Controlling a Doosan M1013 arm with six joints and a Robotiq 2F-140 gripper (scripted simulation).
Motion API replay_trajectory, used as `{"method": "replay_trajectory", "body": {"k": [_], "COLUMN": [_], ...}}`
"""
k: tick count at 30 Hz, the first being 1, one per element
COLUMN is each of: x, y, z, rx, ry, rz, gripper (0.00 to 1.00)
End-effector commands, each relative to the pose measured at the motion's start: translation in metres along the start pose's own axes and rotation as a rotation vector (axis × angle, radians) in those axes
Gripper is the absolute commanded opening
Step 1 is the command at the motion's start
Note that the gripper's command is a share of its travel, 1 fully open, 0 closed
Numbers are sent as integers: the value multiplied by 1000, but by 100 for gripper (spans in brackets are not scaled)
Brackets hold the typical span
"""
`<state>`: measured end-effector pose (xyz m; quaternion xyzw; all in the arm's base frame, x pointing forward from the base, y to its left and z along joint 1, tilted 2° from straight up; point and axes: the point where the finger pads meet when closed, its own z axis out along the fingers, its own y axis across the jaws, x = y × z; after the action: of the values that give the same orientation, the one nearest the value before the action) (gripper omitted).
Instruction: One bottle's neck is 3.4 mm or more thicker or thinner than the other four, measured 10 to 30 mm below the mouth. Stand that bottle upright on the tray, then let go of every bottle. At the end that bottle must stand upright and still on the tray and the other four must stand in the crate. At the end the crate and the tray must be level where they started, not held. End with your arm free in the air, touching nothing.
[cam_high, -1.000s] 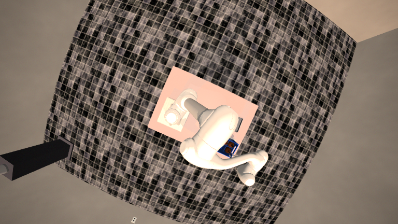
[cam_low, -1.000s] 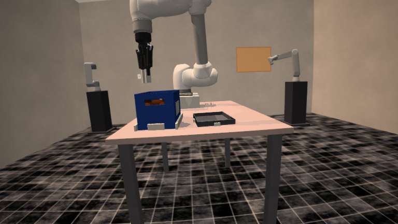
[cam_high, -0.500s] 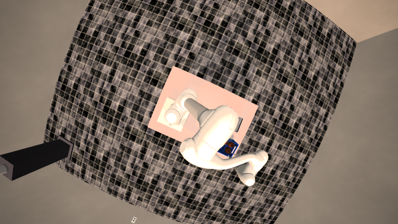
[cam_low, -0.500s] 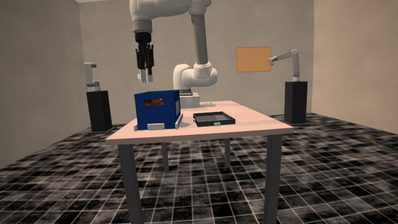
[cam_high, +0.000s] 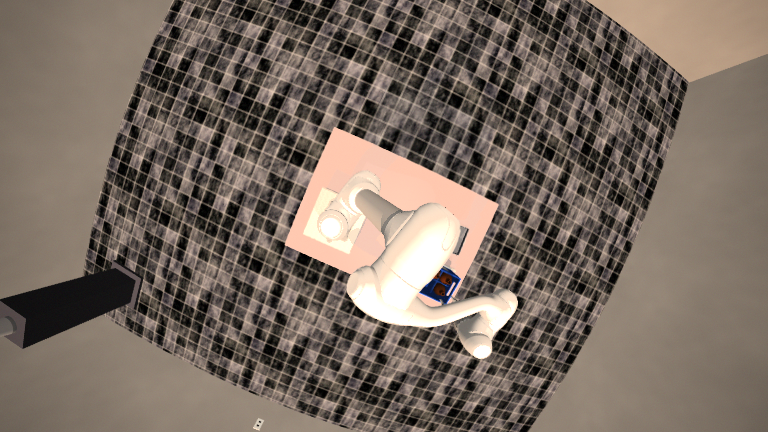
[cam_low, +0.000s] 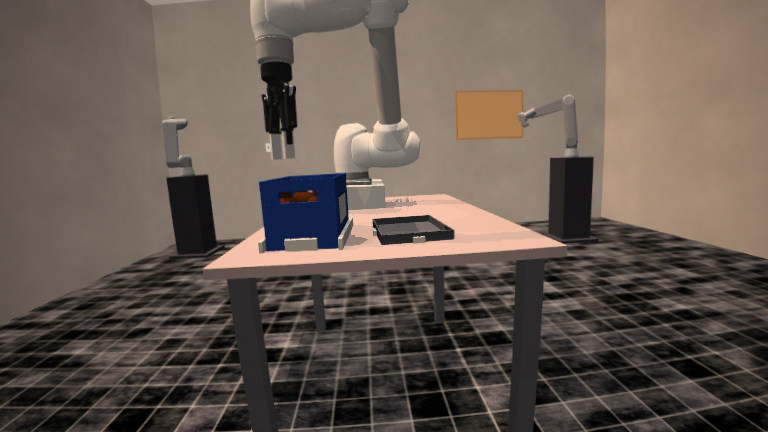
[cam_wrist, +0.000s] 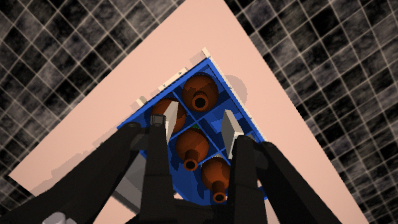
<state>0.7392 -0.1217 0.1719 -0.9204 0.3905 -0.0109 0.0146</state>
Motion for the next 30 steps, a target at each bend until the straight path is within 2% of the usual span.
{"method": "replay_trajectory", "body": {"k": [1,14,30], "x": [0,0,0], "y": [0,0,0], "z": [0,2,16], "rx": [0,0,0], "ry": [0,0,0], "rz": [0,0,0], "gripper": [38,38,38]}}
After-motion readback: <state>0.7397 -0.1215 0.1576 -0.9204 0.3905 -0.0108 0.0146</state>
